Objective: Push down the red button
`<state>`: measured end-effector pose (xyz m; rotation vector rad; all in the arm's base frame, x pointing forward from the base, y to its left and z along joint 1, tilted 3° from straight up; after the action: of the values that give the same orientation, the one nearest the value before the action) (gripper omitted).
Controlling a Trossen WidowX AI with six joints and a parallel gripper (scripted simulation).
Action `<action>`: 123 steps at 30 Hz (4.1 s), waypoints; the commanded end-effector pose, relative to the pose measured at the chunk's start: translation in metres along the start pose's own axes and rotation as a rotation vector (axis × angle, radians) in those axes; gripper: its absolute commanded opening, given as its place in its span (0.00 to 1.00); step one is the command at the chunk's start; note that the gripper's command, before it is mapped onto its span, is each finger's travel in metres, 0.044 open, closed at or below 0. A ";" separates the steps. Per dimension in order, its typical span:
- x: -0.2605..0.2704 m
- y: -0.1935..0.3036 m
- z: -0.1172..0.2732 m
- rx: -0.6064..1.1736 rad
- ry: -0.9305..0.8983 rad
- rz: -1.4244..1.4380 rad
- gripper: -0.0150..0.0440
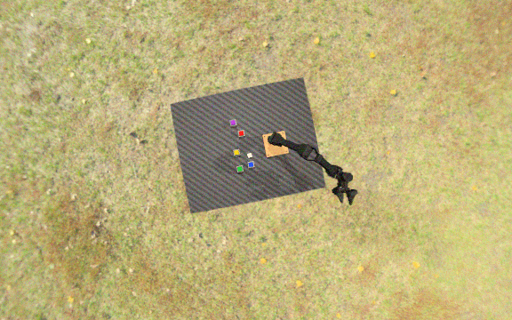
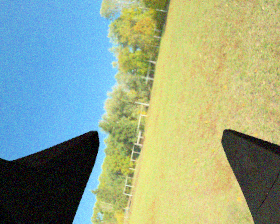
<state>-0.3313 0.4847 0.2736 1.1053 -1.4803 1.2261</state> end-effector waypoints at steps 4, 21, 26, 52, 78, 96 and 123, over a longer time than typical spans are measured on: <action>-0.006 -0.030 -0.021 -0.038 0.024 0.058 0.93; -0.076 -0.286 -0.107 -0.266 0.356 0.511 0.93; -0.102 -0.364 -0.103 -0.298 0.507 0.632 0.93; -0.206 -0.688 0.136 -0.174 1.407 0.811 0.93; -0.194 -0.624 0.526 0.250 1.721 0.042 0.93; -0.242 -0.570 0.558 0.259 1.644 -0.084 0.58; -0.256 -0.568 0.560 0.259 1.644 -0.084 0.29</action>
<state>0.2242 -0.1101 0.0782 0.0194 -0.0045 1.5783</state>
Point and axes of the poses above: the point midway between the two fingers, 35 mm back from their tips, its own z axis back along the fingers, its own x axis across the jaws, y = z × x, the point moved 2 cm from there along z, back along the fingers, and after that the axes turned 4 degrees about z, right-handed, at the moved point
